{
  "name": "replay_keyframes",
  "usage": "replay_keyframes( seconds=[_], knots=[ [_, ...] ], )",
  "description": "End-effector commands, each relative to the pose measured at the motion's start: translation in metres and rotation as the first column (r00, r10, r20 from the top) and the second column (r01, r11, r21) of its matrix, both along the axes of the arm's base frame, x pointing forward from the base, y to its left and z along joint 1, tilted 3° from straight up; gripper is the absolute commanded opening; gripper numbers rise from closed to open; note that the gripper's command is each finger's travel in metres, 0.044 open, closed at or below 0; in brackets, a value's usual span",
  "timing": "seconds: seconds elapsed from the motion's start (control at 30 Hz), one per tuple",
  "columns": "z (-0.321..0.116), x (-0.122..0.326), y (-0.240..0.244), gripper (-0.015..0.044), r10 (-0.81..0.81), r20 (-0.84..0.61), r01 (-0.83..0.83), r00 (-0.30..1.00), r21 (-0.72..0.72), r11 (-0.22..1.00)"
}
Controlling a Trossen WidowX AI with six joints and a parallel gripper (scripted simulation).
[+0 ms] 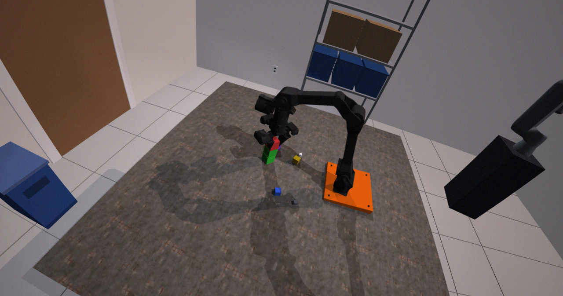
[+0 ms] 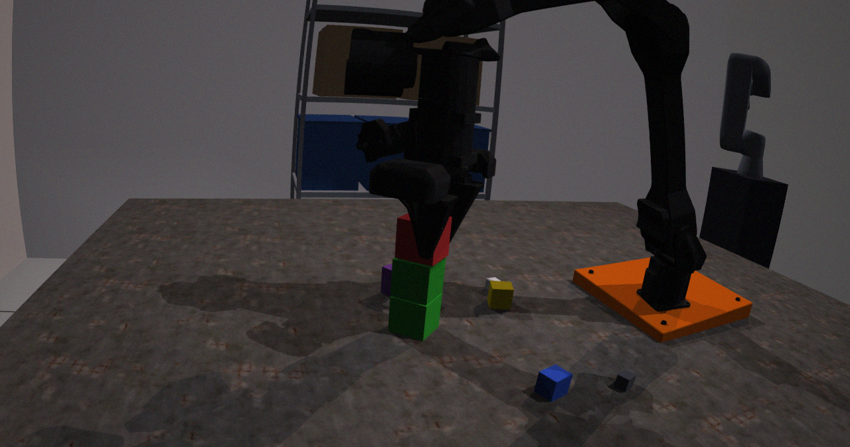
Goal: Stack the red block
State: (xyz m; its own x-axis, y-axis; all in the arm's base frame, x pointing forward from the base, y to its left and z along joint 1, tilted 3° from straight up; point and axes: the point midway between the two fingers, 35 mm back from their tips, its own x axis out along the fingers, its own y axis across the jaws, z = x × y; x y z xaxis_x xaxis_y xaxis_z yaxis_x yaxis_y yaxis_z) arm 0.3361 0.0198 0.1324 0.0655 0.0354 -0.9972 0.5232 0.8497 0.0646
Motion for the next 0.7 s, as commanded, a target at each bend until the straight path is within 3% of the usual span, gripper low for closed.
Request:
replay_keyframes(
  seconds=[0.0,0.4,0.67],
  knots=[
    [-0.0007,0.0,0.0,0.0131,0.0,0.0,0.0,1.0,0.0,1.0],
    [-0.0007,0.0,0.0,0.044,0.0,0.0,0.0,1.0,0.0,1.0],
    [-0.0007,0.0,0.0,0.044,0.0,0.0,0.0,1.0,0.0,1.0]
  ],
)
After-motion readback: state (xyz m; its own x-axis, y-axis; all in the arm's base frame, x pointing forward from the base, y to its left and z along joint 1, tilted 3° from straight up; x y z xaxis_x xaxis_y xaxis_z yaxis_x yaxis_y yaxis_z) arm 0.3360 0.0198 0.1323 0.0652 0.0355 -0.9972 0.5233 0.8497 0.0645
